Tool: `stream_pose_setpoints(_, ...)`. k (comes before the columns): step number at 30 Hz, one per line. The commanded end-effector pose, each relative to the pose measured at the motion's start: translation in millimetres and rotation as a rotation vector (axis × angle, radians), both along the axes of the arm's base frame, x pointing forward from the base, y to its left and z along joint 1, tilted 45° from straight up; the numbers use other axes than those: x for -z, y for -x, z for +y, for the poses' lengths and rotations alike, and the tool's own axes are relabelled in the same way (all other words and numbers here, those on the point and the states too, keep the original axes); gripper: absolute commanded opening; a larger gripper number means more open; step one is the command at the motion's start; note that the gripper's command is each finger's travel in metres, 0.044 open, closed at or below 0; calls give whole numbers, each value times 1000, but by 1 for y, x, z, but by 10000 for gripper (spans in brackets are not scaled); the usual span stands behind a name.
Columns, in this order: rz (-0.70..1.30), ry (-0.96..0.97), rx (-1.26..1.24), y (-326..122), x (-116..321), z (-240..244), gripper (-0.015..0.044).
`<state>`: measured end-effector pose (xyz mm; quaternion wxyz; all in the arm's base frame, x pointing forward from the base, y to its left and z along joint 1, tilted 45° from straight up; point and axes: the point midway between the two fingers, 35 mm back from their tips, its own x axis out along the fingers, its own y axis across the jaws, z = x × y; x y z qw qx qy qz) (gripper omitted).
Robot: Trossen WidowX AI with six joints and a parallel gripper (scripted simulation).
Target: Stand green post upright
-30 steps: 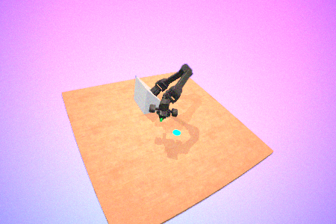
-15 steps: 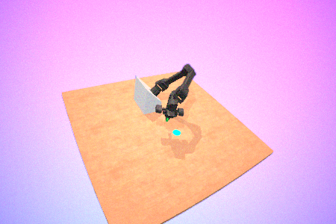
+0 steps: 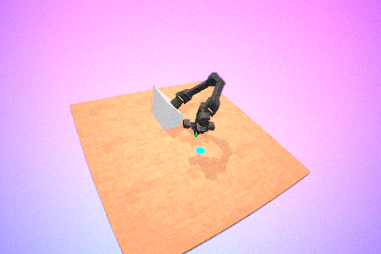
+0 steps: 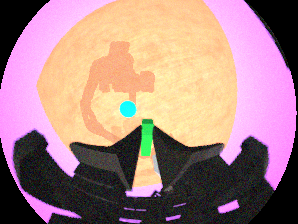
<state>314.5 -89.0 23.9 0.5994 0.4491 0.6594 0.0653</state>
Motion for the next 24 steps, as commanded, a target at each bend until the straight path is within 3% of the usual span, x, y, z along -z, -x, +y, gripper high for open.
stream_pose_setpoints(1,-15,-5,-4,-5,-9,6,23)
stream_pose_setpoints(24,-68,-5,-49,-17,-40,37,23)
